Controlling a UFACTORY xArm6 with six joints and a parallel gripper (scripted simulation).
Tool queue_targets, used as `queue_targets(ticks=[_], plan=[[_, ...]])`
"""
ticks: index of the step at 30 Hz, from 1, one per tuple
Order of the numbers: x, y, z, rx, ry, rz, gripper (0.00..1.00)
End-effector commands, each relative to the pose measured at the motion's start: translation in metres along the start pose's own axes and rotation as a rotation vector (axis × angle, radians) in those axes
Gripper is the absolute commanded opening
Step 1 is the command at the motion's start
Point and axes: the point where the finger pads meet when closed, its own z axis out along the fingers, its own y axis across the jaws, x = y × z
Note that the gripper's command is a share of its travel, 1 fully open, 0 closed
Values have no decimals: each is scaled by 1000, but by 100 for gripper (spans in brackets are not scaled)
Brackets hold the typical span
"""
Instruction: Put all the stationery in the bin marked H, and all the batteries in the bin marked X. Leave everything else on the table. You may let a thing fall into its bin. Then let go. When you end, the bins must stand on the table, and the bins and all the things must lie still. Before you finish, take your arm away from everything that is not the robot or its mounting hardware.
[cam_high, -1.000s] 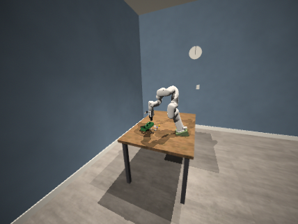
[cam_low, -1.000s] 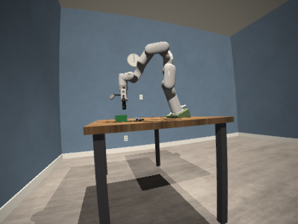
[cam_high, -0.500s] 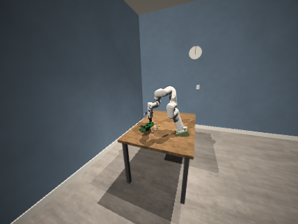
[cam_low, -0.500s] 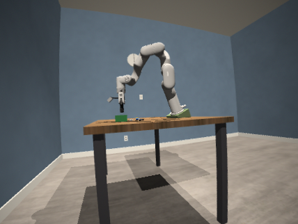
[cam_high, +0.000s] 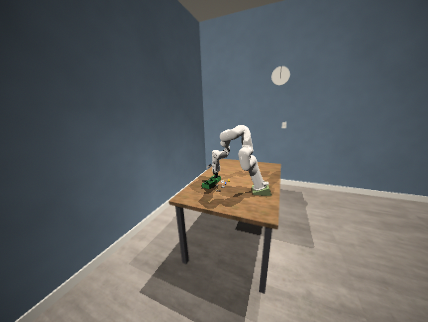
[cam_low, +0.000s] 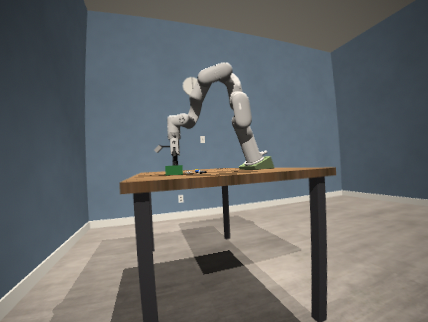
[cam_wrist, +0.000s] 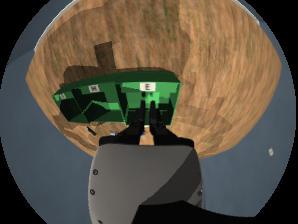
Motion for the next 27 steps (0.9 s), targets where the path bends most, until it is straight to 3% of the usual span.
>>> queue_targets(ticks=[1,27], plan=[[2,0,13,0,4,0,7],[2,0,19,0,4,0,7]])
